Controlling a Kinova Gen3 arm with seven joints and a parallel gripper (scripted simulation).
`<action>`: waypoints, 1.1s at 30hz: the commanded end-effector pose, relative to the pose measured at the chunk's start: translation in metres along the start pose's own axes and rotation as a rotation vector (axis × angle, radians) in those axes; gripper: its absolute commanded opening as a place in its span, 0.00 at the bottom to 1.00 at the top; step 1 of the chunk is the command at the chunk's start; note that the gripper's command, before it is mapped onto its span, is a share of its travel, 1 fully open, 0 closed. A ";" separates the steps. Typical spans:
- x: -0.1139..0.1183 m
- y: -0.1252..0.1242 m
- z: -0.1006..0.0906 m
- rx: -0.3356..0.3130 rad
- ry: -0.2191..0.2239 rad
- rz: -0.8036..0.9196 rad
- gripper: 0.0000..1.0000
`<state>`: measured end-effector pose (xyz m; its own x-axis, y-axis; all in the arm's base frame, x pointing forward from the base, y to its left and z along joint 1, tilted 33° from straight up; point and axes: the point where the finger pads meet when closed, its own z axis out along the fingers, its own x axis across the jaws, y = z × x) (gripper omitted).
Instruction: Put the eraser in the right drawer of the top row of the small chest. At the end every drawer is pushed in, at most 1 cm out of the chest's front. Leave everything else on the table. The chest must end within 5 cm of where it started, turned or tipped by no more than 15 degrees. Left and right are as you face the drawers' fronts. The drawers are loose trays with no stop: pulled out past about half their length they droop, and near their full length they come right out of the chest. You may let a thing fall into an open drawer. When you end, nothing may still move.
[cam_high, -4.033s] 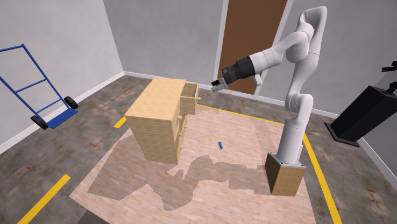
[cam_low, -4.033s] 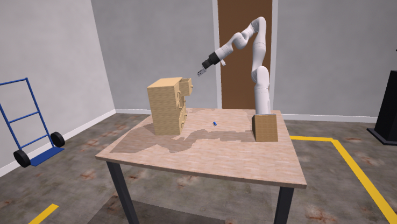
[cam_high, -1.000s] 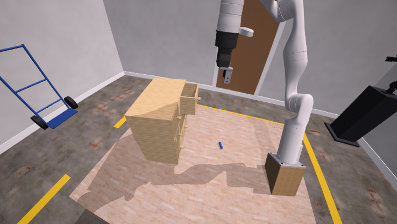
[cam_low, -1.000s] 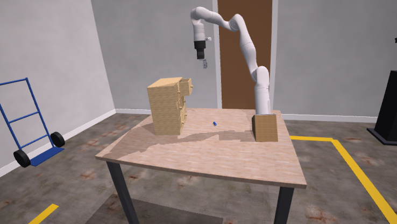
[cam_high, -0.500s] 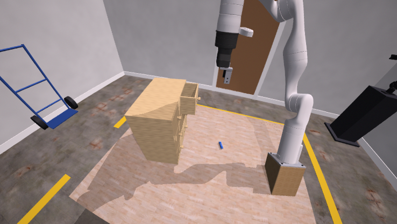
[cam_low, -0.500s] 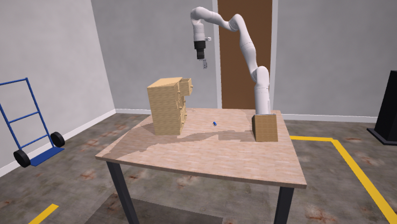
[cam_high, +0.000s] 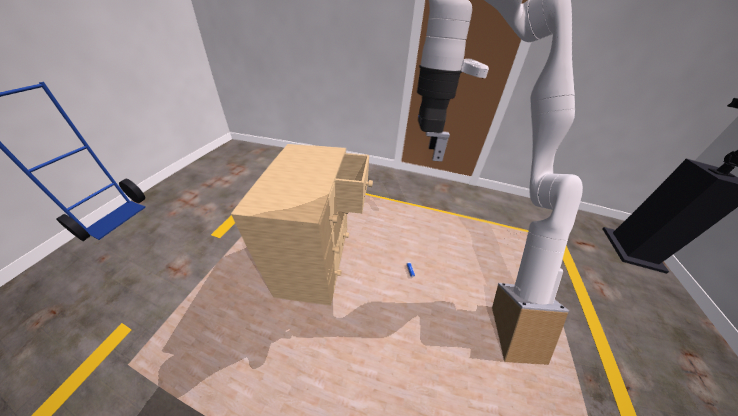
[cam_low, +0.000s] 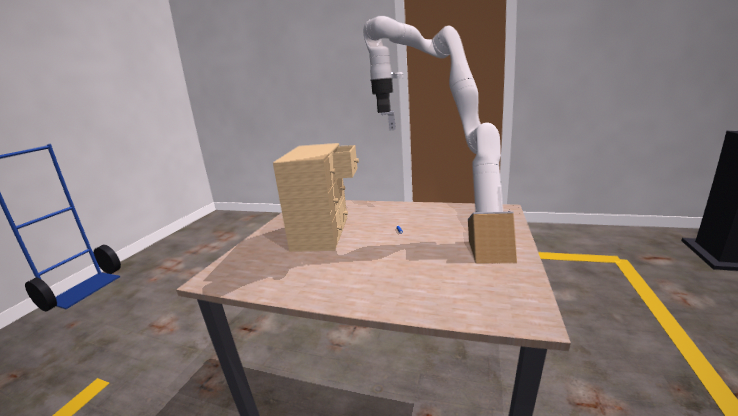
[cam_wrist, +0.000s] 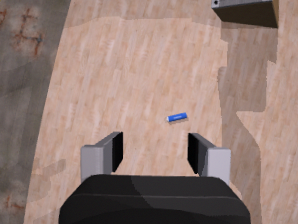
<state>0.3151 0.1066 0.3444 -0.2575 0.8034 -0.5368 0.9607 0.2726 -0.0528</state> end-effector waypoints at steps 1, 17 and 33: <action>-0.019 -0.036 0.001 -0.020 -0.003 0.013 1.00; -0.024 -0.052 0.006 -0.025 -0.005 0.016 1.00; -0.024 -0.047 0.012 -0.078 -0.005 0.015 1.00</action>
<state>0.2776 0.0692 0.3493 -0.2424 0.8051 -0.5413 0.9549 0.2967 0.0136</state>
